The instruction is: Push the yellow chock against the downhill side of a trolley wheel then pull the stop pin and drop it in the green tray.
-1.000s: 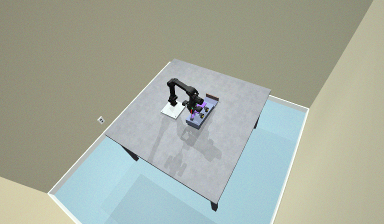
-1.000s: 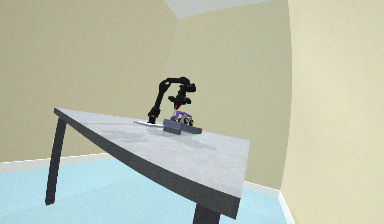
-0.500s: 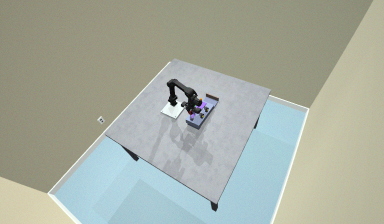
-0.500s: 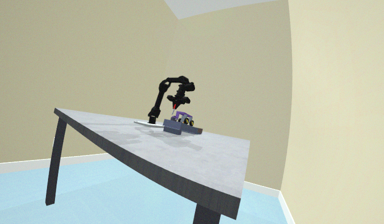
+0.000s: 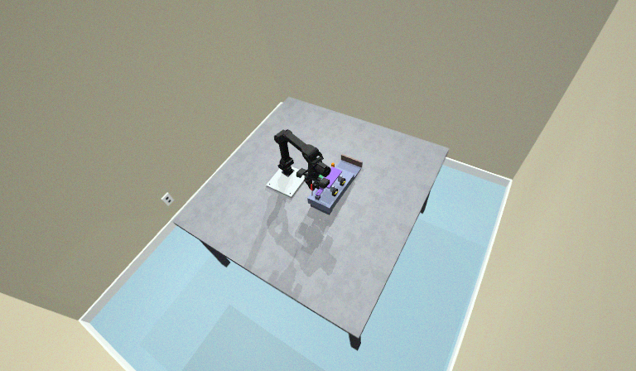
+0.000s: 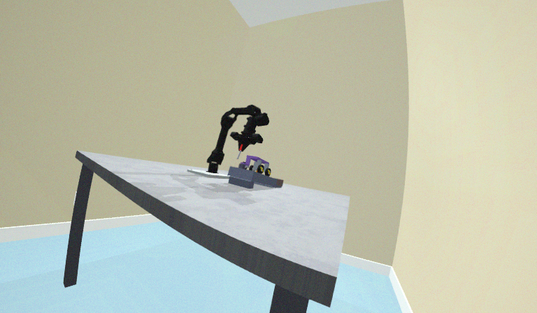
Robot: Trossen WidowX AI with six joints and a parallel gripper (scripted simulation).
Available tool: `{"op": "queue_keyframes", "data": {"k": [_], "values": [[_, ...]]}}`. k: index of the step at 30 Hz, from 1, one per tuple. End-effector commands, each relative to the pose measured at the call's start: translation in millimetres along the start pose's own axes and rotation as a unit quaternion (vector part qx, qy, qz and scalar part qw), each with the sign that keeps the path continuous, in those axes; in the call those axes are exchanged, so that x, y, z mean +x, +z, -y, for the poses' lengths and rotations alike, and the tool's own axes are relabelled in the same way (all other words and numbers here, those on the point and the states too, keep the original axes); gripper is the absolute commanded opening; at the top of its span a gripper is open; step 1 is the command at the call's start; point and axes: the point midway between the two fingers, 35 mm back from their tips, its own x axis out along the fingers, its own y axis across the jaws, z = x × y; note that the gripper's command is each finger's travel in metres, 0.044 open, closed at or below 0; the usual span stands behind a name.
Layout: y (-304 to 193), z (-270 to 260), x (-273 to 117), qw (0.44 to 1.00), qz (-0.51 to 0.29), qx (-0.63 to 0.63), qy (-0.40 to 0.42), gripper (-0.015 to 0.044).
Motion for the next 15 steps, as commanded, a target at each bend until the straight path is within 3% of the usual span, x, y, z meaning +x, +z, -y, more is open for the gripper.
{"op": "queue_keyframes", "data": {"k": [1, 15], "values": [[-0.6, -12.1, 0.1, 1.0, -0.001, -0.002, -0.001, 0.0], [-2.7, -61.8, 1.1, 1.0, -0.001, -0.003, 0.001, 0.0]]}}
